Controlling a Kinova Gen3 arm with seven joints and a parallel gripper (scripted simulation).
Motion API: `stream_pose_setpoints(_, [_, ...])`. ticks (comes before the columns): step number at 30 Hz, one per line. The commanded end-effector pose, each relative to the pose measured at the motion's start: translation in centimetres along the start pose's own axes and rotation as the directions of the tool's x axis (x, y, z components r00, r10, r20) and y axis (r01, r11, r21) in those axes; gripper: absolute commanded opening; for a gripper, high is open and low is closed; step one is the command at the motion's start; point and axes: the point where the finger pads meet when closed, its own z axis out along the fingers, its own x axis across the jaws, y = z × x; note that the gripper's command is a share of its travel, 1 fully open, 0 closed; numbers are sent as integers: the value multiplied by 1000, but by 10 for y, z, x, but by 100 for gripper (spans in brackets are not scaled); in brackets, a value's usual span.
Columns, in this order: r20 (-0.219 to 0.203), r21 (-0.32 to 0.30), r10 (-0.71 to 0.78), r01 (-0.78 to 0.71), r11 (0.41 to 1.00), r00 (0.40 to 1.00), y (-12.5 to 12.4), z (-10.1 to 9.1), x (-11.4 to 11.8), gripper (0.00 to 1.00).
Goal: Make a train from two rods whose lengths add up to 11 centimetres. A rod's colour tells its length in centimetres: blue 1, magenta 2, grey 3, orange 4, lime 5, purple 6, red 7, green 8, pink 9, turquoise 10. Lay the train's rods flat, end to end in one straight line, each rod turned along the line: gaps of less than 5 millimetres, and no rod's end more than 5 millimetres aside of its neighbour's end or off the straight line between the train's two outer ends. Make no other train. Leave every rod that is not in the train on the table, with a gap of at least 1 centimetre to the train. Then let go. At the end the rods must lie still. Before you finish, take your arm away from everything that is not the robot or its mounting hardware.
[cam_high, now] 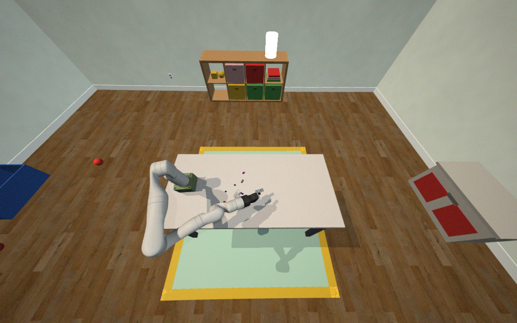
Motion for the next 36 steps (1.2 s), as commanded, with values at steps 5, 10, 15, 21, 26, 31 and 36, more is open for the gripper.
stream_pose_setpoints(5, [15, 18, -37, 37, 999, 999, -2, -1, 1, 100])
stream_pose_setpoints(10, [15, 18, -37, 37, 999, 999, -2, -1, 1, 100])
stream_pose_setpoints(15, [29, 36, -66, 65, 997, 997, -3, -3, -1, 100])
stream_pose_setpoints(21, [29, 36, -66, 65, 997, 997, -3, -3, -1, 100])
stream_pose_setpoints(26, [29, 36, -66, 65, 997, 997, -3, -3, -1, 100])
stream_pose_setpoints(31, [44, 56, -97, 95, 994, 994, -6, -3, -4, 100])
stream_pose_setpoints(36, [44, 56, -97, 95, 994, 994, -6, -3, -4, 100])
